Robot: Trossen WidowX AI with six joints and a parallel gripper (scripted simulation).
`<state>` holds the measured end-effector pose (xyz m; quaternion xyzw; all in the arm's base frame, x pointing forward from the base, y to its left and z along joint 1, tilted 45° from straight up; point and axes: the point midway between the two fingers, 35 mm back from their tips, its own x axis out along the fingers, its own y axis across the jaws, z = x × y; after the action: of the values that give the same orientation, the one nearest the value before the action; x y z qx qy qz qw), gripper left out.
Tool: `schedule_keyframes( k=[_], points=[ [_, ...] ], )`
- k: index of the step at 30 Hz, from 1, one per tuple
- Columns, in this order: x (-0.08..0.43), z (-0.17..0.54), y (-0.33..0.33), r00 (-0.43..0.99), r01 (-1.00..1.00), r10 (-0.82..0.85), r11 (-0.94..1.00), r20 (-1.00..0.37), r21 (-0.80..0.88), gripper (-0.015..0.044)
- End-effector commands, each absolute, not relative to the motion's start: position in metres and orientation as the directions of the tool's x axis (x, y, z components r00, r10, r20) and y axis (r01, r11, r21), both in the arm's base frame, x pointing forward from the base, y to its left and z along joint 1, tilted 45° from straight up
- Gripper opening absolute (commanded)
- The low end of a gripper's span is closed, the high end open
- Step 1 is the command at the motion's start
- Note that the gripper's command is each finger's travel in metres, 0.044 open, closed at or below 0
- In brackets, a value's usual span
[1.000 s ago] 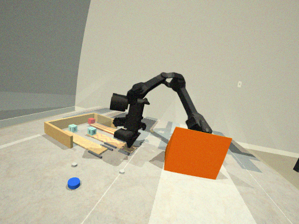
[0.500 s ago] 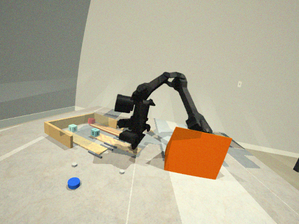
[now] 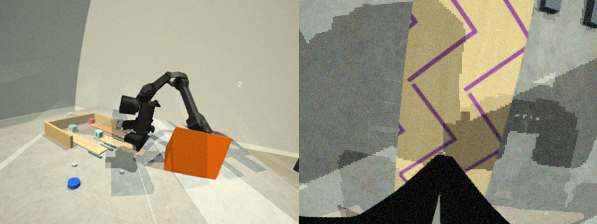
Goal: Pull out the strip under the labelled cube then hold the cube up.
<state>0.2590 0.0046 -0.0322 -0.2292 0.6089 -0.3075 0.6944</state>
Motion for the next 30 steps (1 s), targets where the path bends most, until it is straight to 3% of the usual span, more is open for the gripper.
schedule_keyframes(
  k=[1, 30],
  points=[
    [0.245, -0.037, 0.002, 0.044, 0.137, -0.706, 0.705, -0.706, -0.696, 0.0],
    [0.214, -0.042, 0.005, 0.043, 0.136, -0.706, 0.705, -0.707, -0.696, 0.0]
  ],
)
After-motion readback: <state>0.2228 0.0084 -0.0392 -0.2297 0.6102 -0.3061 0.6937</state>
